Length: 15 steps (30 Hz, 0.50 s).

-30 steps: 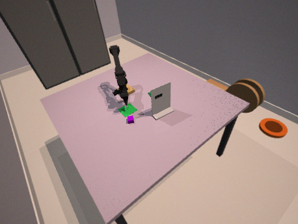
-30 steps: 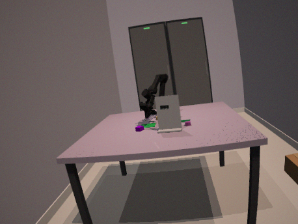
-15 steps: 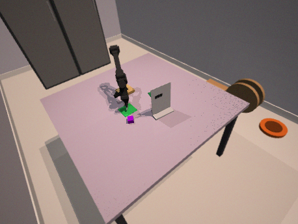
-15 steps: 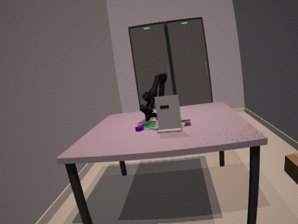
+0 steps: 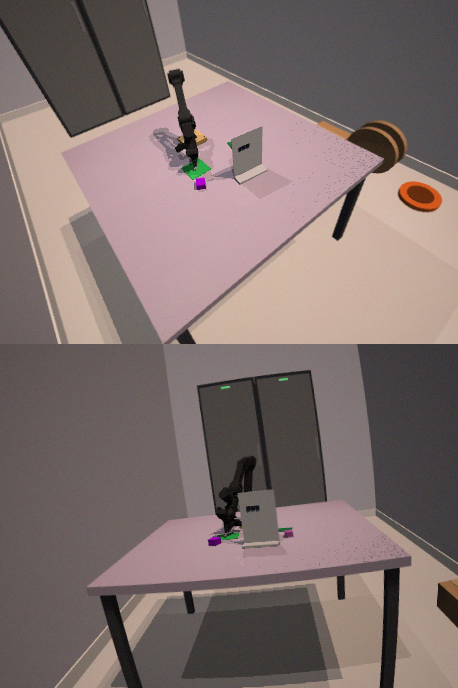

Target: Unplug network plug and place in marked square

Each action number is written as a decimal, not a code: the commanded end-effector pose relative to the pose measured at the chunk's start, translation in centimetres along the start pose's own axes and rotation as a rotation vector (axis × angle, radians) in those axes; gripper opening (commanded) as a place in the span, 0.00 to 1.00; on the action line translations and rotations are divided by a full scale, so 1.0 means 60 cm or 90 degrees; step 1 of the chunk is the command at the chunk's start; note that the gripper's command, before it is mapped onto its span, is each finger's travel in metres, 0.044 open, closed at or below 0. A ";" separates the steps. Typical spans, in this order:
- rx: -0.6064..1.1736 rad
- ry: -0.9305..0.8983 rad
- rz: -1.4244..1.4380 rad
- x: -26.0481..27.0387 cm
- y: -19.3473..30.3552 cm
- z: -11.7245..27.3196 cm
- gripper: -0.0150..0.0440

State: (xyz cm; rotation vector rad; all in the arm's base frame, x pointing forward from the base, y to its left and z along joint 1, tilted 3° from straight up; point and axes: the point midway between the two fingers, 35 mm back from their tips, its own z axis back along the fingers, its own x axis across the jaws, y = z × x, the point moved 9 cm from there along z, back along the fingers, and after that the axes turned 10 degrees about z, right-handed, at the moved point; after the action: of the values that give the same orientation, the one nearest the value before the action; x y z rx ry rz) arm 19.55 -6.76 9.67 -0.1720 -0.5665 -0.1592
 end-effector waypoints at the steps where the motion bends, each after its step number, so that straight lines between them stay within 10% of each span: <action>1: 0.004 0.003 0.002 -0.002 0.000 -0.003 0.25; 15: 0.000 0.000 0.000 -0.002 -0.003 -0.006 0.25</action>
State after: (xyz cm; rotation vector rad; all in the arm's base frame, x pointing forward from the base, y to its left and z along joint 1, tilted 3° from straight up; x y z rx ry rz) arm 19.61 -7.01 9.35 -0.1721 -0.5659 -0.1590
